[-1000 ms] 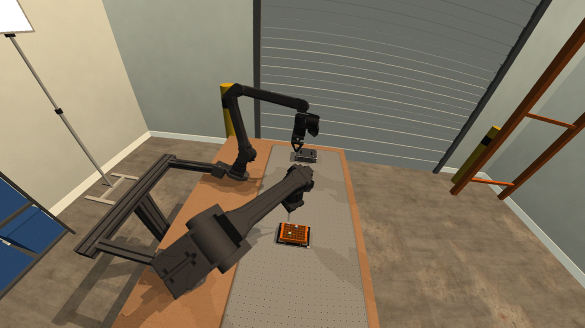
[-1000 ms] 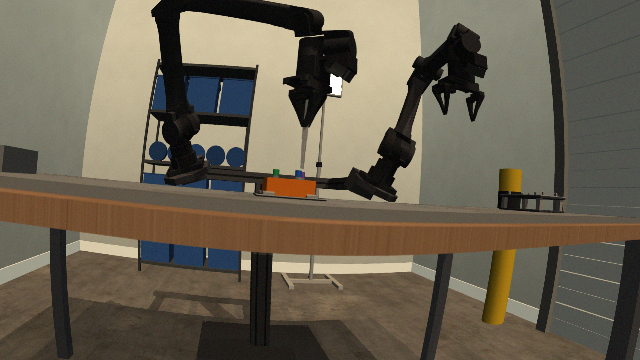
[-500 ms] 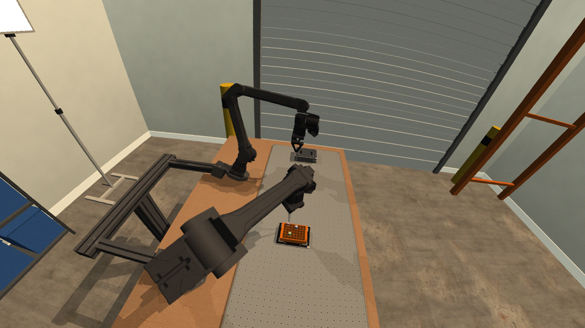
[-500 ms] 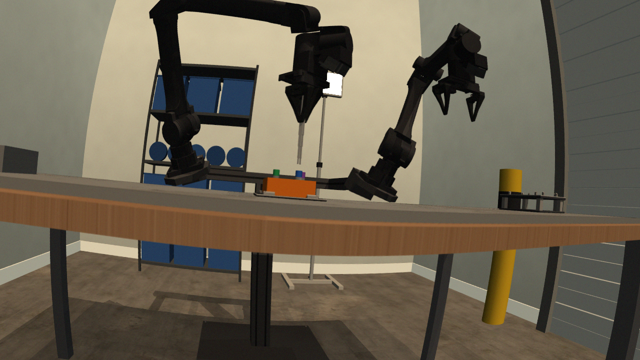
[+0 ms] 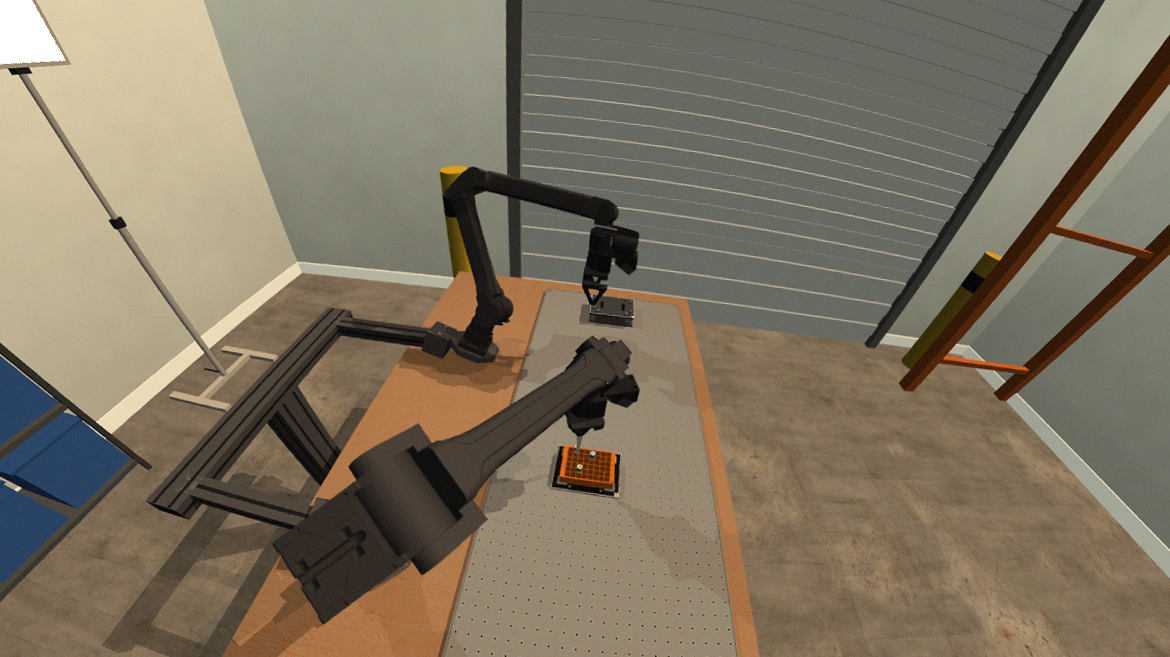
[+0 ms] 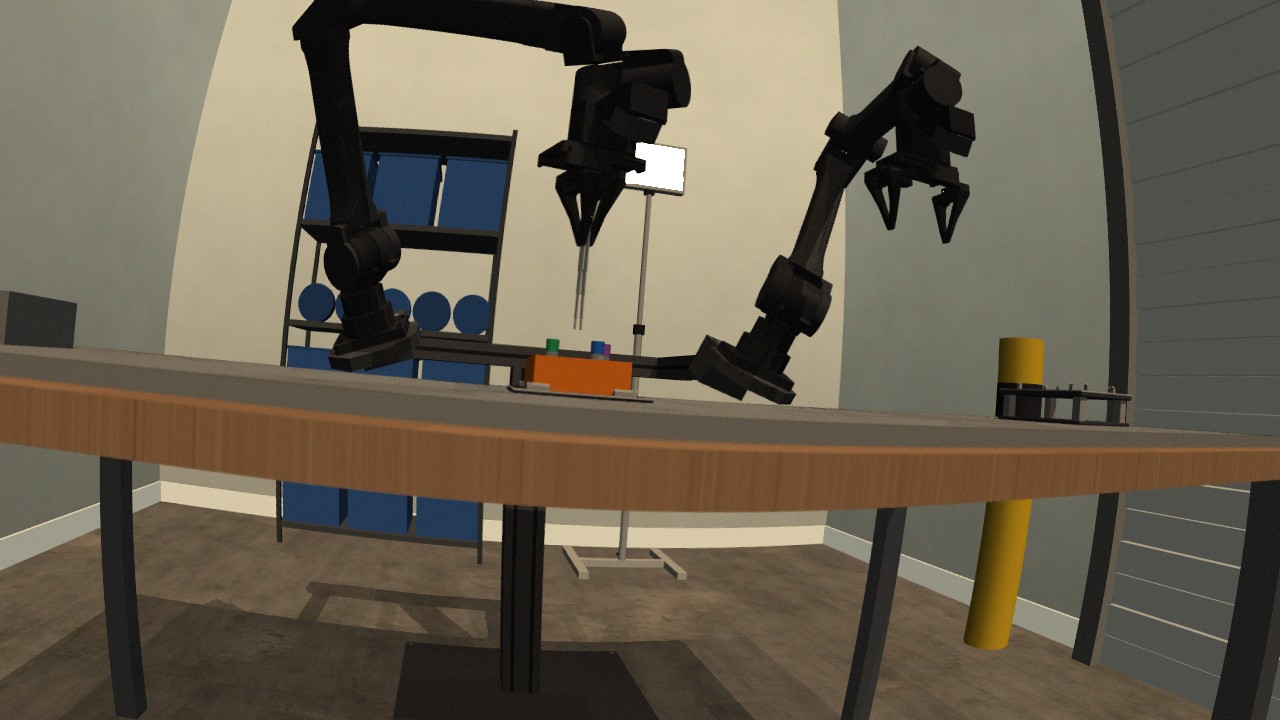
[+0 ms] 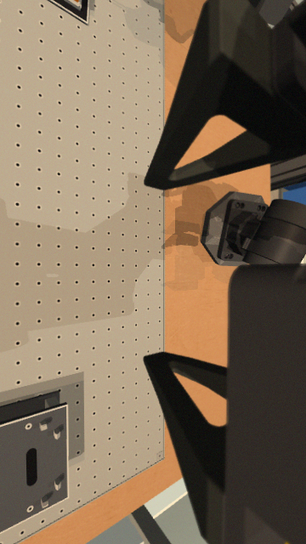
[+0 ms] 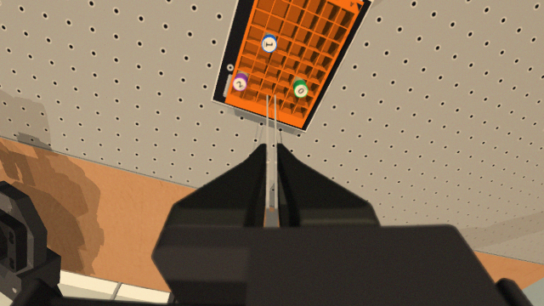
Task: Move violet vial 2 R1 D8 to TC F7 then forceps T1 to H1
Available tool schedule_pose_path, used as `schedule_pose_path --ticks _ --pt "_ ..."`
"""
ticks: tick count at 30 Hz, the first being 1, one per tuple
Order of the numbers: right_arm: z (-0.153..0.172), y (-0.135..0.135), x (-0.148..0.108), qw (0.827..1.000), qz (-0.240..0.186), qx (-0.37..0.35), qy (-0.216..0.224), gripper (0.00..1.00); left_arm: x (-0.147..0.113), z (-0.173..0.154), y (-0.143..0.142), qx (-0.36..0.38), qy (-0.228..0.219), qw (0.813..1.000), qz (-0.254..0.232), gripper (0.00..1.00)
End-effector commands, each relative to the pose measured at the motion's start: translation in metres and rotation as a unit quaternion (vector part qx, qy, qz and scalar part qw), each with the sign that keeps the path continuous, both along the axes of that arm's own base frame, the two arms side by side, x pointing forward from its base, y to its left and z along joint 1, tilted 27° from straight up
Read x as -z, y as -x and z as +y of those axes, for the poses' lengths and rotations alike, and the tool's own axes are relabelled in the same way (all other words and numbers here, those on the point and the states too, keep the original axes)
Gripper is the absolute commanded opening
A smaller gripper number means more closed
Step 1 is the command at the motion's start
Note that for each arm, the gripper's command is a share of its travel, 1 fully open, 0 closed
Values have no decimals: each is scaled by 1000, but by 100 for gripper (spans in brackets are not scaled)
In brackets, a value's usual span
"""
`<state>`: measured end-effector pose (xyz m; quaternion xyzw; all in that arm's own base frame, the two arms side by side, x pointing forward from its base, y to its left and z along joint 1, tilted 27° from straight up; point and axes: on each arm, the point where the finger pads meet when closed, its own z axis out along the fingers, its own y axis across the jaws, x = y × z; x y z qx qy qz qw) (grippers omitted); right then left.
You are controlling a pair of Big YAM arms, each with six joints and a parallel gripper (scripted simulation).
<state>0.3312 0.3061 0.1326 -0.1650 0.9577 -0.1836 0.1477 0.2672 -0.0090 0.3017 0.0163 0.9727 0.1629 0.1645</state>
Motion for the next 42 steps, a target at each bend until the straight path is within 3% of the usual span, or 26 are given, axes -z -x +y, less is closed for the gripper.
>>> schedule_pose_path --ticks 1,8,42 --pt "-12 -4 -11 997 -25 70 -27 7 -13 -2 -5 -2 5 1000 -16 100" --pt "-23 -5 -9 987 -47 145 -46 7 -13 -2 -5 -2 5 1000 -16 100" --pt "-68 -10 -30 989 -47 137 -43 7 -13 -2 -5 -2 5 1000 -16 100"
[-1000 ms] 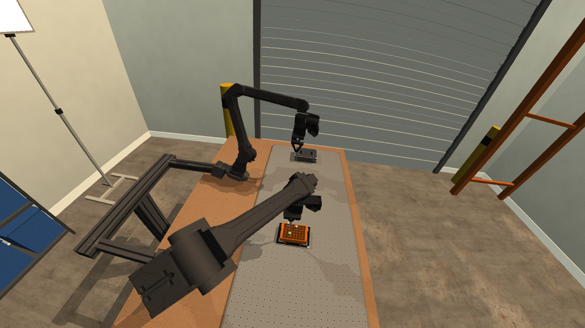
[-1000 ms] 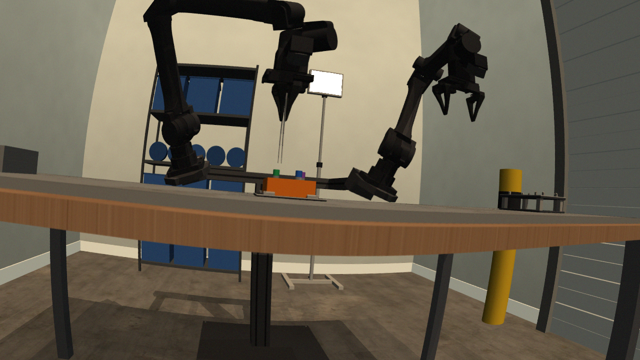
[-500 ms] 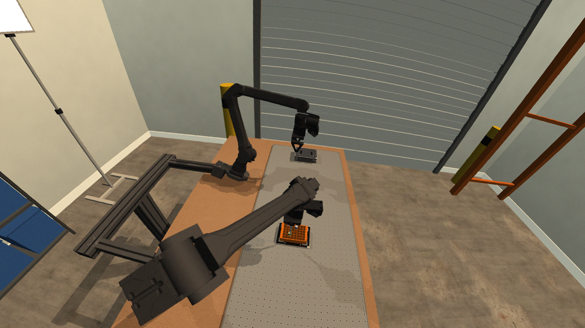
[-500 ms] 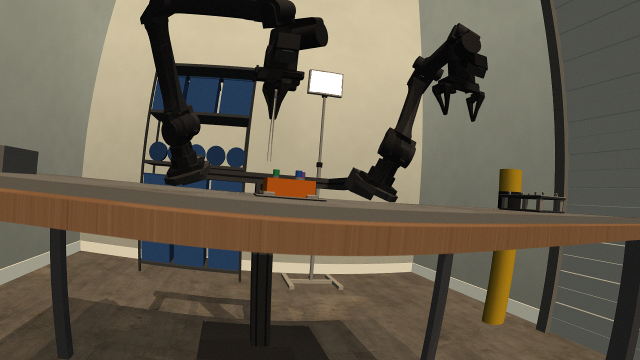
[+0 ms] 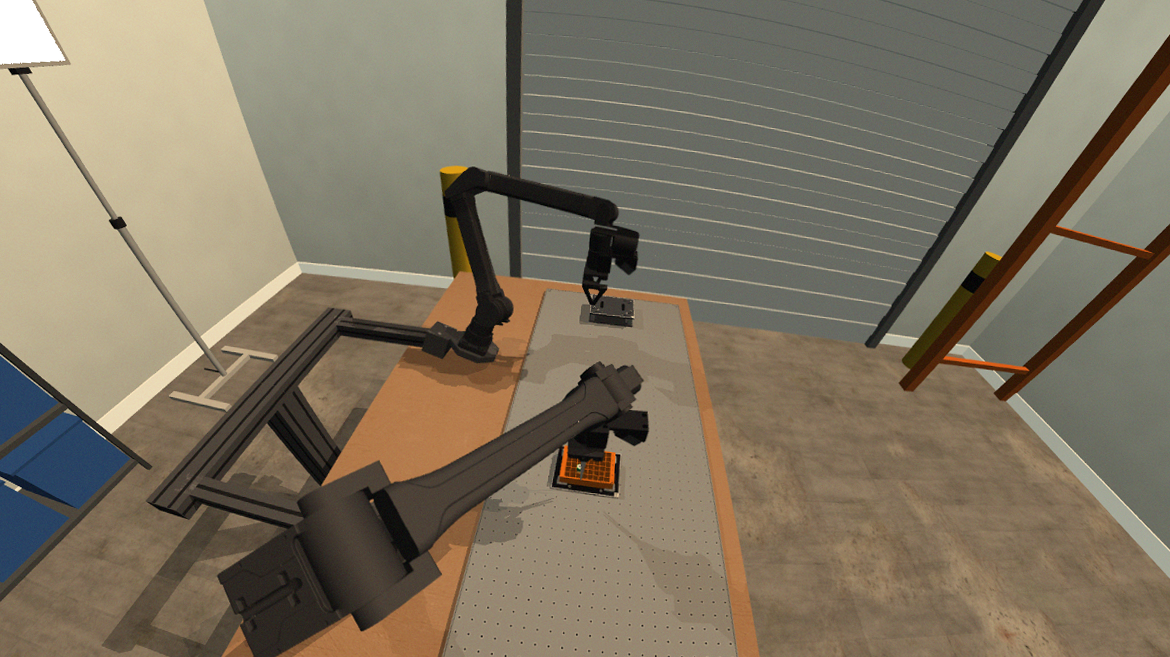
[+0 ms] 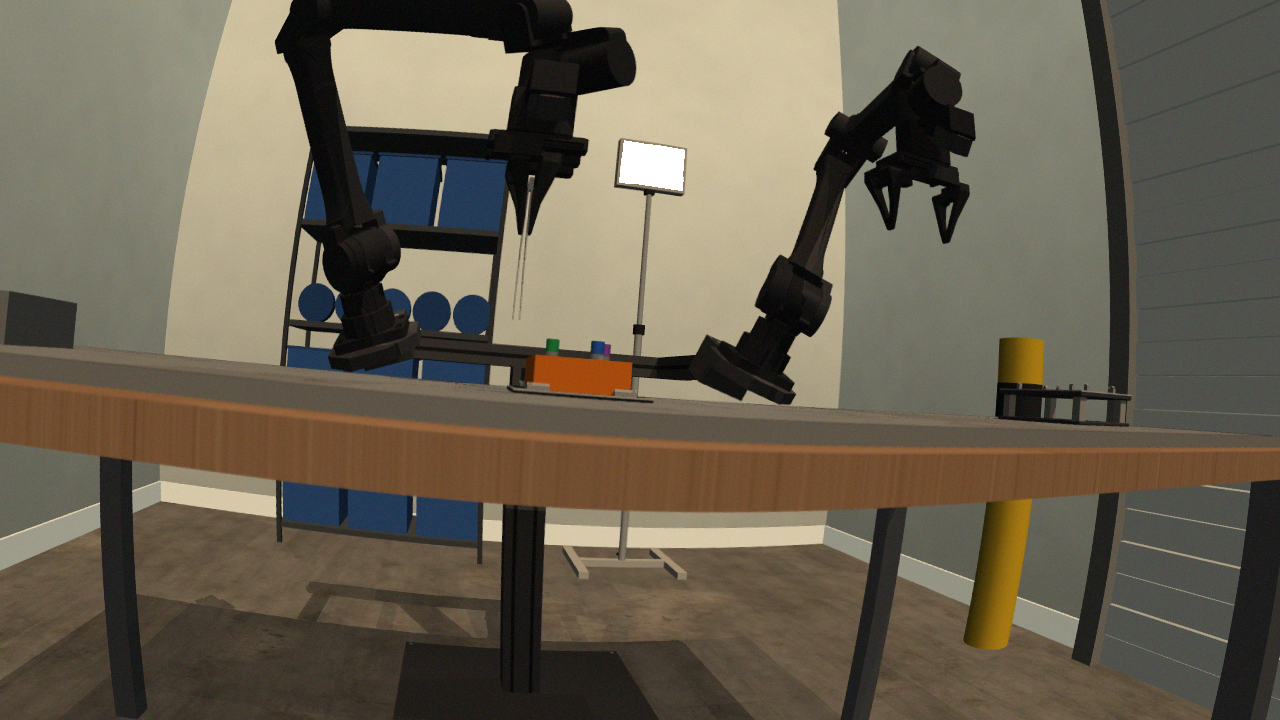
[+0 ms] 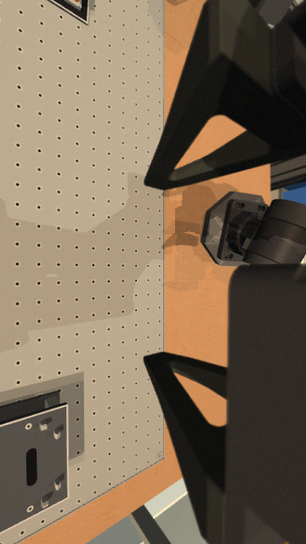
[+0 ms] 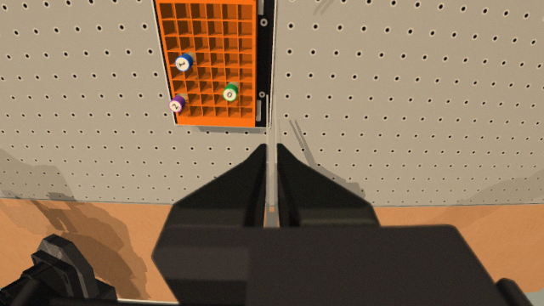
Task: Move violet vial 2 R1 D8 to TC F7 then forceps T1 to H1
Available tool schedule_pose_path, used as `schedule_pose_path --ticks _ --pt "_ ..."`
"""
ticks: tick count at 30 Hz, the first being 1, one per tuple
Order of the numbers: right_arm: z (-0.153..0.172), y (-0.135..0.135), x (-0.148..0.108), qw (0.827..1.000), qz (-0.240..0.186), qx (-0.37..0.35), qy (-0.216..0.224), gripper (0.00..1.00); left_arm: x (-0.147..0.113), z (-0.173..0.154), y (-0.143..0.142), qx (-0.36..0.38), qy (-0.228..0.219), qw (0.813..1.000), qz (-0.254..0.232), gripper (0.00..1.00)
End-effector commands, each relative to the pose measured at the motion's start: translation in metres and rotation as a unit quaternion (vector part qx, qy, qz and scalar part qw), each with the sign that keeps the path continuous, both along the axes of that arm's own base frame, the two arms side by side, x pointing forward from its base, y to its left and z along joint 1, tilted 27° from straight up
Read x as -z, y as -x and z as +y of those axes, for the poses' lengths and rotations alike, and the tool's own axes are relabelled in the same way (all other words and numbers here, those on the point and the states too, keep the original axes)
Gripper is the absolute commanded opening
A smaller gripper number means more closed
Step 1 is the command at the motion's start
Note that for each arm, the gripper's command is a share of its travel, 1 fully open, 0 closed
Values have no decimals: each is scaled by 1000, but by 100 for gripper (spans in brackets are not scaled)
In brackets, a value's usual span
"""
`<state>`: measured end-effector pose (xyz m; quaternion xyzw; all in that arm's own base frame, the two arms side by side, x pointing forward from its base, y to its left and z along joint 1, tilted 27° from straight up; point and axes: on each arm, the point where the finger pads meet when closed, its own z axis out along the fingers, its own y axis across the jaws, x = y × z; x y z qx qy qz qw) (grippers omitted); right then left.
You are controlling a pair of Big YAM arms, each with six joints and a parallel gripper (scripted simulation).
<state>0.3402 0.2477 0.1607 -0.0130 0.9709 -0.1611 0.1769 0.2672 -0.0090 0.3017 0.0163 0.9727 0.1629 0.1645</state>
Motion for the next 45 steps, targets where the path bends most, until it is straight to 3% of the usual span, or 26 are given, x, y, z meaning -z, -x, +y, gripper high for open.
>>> schedule_pose_path --ticks 1,45 --pt "-11 -1 -4 1000 3 -2 6 7 -13 -2 -5 -2 5 1000 -16 100" --pt "-69 -7 -29 1000 2 -3 3 7 -13 -2 -5 -2 5 1000 -16 100"
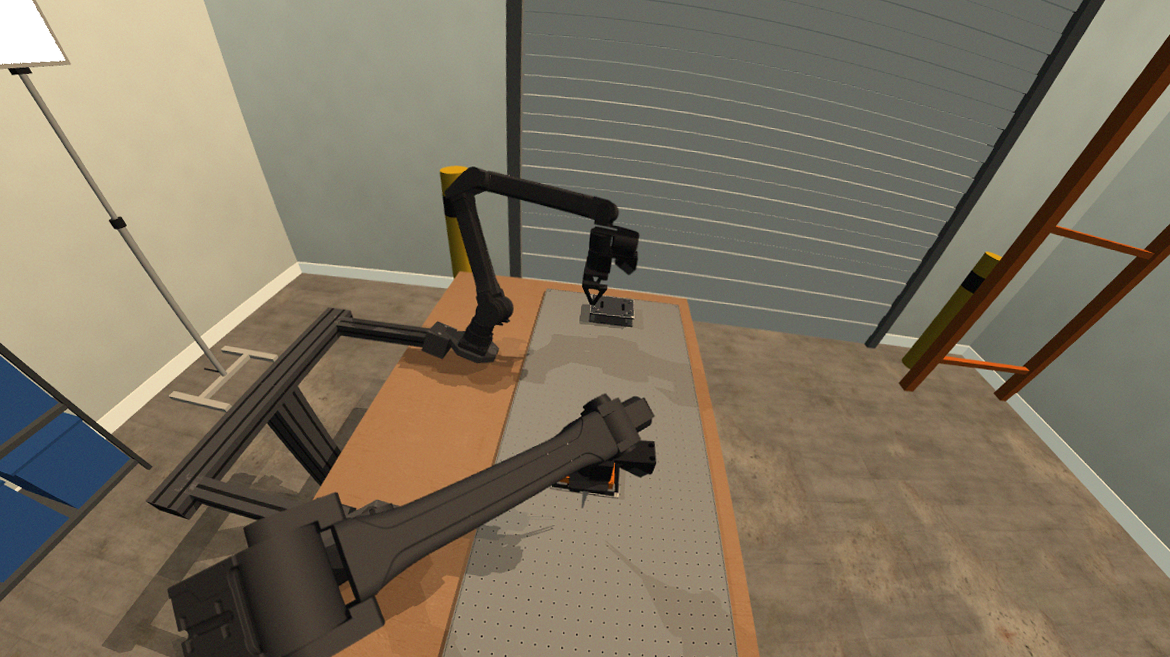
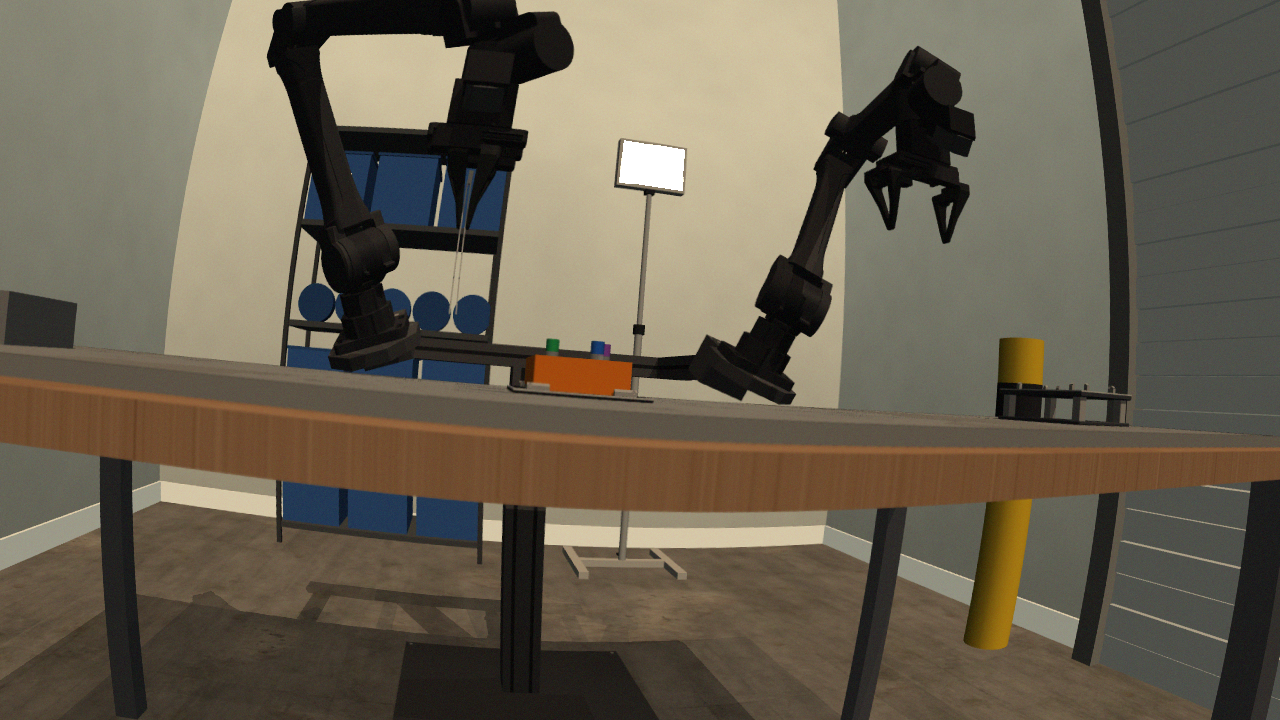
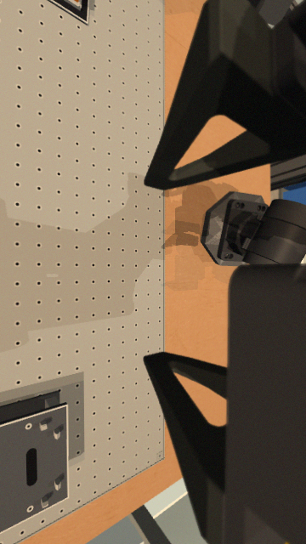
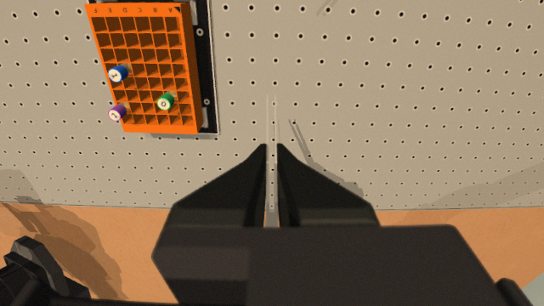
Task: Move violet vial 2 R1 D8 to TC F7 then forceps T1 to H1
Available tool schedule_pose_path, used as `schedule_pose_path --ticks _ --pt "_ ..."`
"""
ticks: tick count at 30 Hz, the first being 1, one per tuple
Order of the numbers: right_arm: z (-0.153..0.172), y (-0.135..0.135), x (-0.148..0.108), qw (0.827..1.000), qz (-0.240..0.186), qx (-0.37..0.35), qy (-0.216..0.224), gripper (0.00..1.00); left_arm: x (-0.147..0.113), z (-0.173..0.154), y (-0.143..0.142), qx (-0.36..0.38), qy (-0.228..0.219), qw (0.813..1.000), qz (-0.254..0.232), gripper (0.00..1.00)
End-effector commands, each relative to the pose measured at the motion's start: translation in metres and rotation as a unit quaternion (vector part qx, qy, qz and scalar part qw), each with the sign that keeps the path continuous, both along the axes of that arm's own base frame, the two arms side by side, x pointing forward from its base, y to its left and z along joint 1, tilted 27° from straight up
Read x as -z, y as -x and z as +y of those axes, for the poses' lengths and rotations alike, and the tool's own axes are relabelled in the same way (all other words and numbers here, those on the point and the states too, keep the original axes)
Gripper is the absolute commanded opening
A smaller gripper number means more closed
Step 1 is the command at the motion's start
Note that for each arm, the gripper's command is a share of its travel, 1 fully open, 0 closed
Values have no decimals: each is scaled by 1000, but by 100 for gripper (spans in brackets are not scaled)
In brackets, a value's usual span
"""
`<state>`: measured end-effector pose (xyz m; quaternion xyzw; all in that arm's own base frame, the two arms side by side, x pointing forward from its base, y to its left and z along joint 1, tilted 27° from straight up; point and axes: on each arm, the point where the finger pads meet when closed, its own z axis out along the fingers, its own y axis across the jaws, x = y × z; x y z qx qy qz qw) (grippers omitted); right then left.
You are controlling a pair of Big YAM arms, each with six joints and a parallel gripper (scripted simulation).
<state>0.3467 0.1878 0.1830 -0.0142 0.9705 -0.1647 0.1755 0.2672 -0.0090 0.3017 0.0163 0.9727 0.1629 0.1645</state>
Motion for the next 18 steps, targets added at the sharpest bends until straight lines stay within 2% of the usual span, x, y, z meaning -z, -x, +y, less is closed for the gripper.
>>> schedule_pose_path --ticks 1,11,18 --pt "-10 0 -7 1000 1 -2 -1 7 -13 -2 -5 -2 5 1000 -16 100" --pt "-22 -2 -6 1000 8 -2 4 7 -13 -2 -5 -2 5 1000 -16 100" --pt "-33 -3 -17 1000 0 -2 -1 7 -13 -2 -5 -2 5 1000 -16 100"
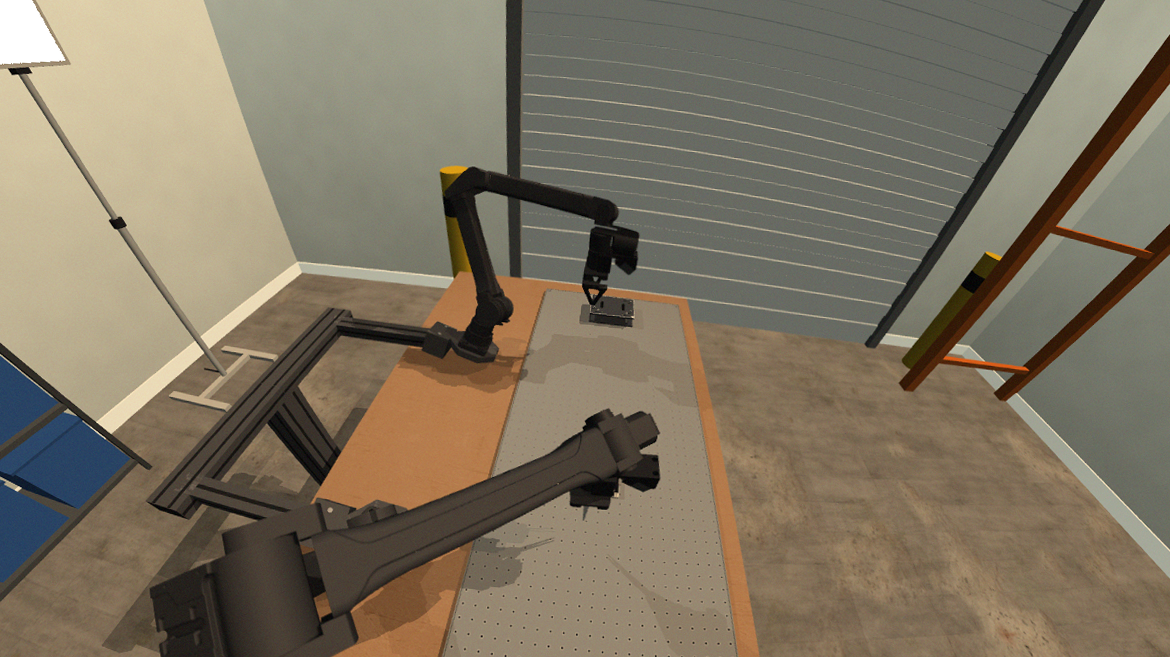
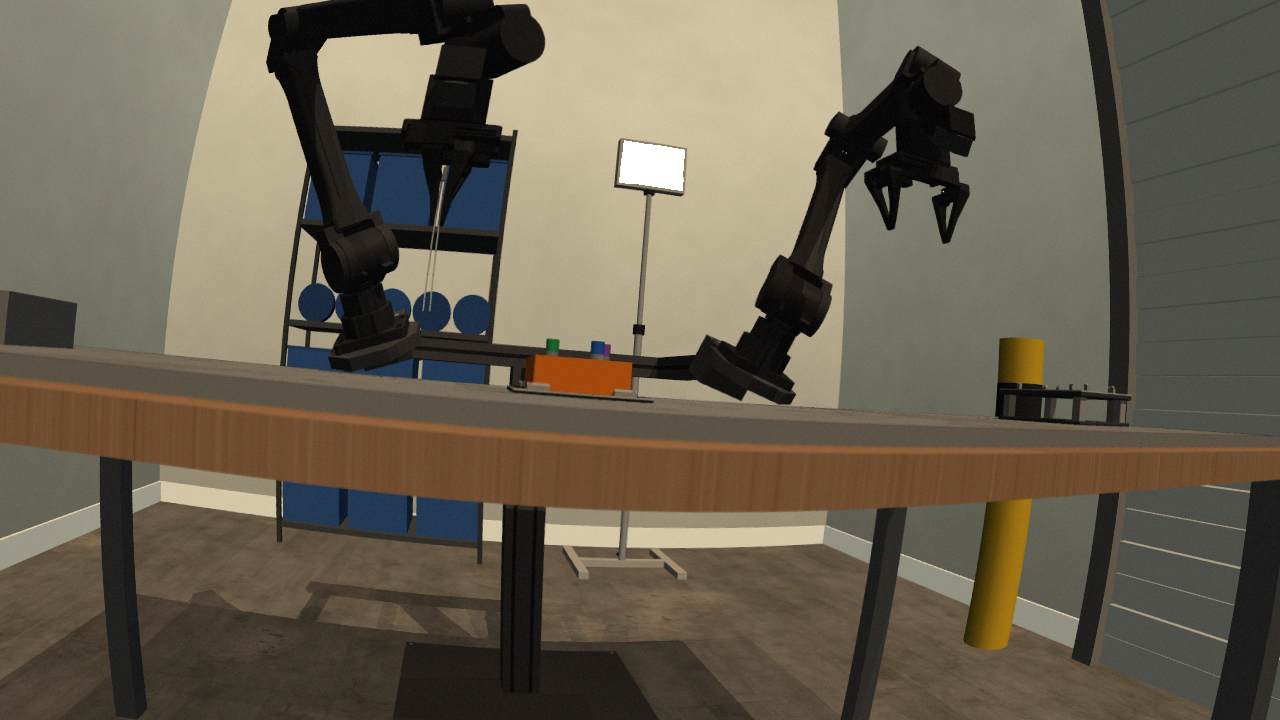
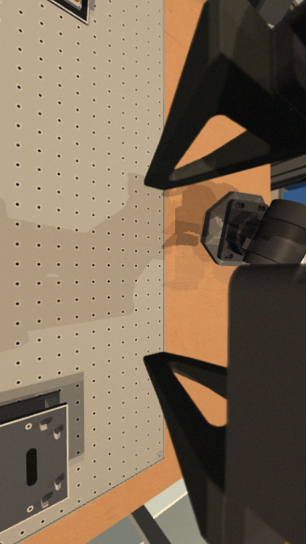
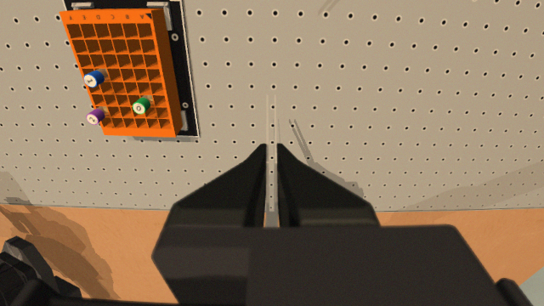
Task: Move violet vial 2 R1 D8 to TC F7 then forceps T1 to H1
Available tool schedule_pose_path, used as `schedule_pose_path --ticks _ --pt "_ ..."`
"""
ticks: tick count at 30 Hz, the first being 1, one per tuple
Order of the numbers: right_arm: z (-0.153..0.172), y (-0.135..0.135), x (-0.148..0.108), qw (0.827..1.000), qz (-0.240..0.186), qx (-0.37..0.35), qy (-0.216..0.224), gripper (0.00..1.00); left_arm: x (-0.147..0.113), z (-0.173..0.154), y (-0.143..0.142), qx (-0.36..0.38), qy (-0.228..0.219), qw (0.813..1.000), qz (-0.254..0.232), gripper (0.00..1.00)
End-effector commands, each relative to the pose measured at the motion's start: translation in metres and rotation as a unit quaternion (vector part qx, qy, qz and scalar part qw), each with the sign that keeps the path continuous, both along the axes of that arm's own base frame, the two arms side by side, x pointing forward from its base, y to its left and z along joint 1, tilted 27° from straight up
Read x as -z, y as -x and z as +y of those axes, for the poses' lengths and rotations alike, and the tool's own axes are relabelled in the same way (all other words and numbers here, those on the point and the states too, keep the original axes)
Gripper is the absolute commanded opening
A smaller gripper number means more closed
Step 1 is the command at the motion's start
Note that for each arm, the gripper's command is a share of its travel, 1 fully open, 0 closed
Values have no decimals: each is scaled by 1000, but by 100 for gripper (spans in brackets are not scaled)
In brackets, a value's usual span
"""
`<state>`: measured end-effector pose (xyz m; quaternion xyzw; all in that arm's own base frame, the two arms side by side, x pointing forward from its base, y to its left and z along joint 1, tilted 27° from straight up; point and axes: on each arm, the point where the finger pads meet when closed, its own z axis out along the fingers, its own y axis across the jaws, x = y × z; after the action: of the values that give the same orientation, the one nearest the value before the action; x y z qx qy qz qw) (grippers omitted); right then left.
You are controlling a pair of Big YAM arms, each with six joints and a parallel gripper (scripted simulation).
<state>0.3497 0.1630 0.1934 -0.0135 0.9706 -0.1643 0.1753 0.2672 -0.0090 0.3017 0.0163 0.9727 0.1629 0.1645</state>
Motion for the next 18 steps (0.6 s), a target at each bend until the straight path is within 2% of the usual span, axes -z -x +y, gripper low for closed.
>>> schedule_pose_path --ticks 1,10,18 --pt "-10 0 -7 1000 0 -3 -1 7 -13 -2 -5 -2 5 1000 -16 100" --pt "-20 -2 -6 1000 7 -3 4 7 -13 -2 -5 -2 5 1000 -16 100" --pt "-33 -3 -17 1000 0 -3 -1 7 -13 -2 -5 -2 5 1000 -16 100"
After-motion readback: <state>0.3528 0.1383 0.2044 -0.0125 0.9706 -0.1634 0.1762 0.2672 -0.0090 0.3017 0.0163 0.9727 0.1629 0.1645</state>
